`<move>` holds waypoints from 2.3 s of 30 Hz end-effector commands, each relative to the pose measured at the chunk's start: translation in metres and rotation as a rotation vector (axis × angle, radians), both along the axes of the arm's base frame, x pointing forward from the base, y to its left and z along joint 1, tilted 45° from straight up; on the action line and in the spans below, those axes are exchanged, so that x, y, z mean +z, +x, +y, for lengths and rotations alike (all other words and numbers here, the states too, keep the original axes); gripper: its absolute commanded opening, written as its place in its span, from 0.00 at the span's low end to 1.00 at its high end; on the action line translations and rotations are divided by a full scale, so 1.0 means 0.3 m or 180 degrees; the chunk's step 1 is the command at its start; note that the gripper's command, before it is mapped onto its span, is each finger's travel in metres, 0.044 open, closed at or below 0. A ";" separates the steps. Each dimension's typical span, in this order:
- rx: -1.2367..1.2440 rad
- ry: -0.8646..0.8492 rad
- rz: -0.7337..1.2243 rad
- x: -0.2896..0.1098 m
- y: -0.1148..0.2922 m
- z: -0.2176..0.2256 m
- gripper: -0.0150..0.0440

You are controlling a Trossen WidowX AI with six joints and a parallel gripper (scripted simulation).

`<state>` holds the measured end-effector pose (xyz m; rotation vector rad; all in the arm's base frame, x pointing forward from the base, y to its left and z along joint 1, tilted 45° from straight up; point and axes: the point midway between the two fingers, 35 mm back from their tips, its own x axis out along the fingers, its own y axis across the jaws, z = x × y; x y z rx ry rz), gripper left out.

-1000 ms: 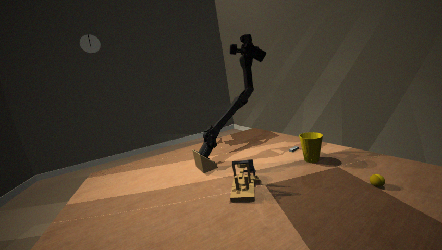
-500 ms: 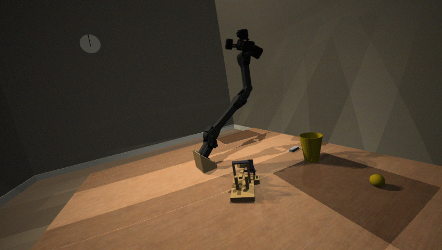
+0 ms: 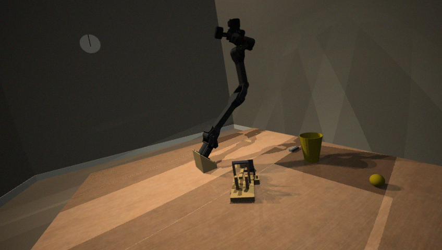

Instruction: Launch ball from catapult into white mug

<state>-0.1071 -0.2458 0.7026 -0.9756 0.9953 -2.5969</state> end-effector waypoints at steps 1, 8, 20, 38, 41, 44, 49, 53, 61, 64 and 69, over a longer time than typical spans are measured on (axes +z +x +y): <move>0.0316 0.0203 0.0071 -0.047 0.059 -0.124 1.00; 0.0797 0.0444 0.0124 -0.119 0.160 -0.273 1.00; 0.1603 0.0817 0.0094 -0.269 0.359 -0.474 1.00; 0.2838 0.1588 -0.0072 -0.574 0.718 -0.668 1.00; 0.3036 0.1736 -0.0123 -0.632 0.780 -0.684 1.00; 0.3229 0.1889 -0.0183 -0.691 0.841 -0.694 1.00; 0.3537 0.2157 -0.0299 -0.793 0.943 -0.700 1.00; 0.3769 0.2383 -0.0406 -0.876 1.022 -0.695 1.00; 0.4226 0.2957 -0.0711 -1.073 1.182 -0.652 1.00; 0.4373 0.3193 -0.0847 -1.148 1.237 -0.624 1.00; 0.4576 0.3586 -0.1098 -1.268 1.321 -0.566 1.00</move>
